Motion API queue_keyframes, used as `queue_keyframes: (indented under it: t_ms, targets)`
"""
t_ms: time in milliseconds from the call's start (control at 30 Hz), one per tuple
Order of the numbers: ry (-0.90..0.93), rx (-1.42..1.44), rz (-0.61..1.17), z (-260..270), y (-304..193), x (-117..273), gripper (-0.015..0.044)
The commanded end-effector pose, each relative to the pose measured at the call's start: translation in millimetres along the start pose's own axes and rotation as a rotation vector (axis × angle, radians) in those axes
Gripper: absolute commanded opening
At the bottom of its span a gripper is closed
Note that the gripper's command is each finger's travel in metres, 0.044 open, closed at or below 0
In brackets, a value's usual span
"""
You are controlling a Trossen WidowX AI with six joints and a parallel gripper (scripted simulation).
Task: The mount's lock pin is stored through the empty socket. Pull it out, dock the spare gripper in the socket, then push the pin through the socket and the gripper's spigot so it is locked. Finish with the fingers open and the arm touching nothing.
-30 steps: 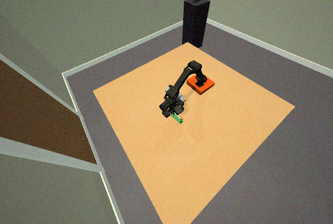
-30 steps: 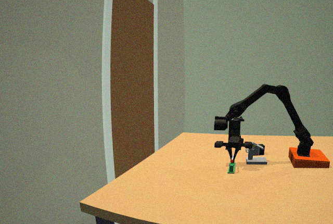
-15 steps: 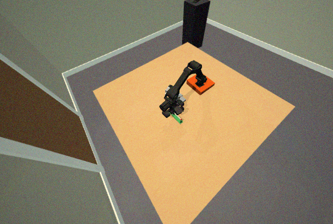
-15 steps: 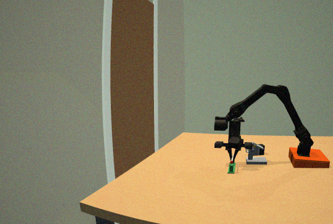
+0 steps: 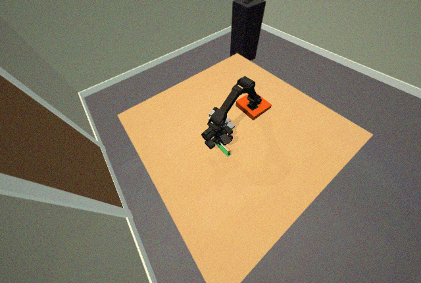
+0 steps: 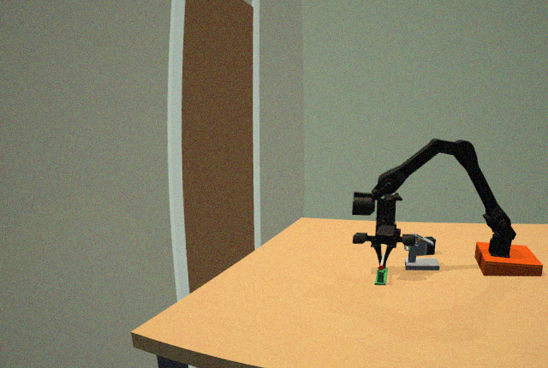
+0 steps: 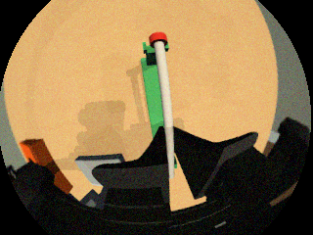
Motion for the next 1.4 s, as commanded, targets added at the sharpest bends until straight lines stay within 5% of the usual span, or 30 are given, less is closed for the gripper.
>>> queue_keyframes:
  t_ms: [0, 767, 1367]
  targets:
    - [0.008, 0.001, 0.0, 1, -1, -5, 0.0]
    - [0.001, 0.0, 0.0, 0, 0, -1, 0.0]
    - [0.006, -0.001, 0.0, 1, 2, 14, 0.044]
Point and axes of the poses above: the point midway between the two fingers, 35 mm back from their tips, its own x axis back along the fingers, its own z axis across the jaws, y = z × x, the point moved 1 cm from there along x, back along the fingers, and after that the axes turned 9 degrees about x, right-handed, at the moved point
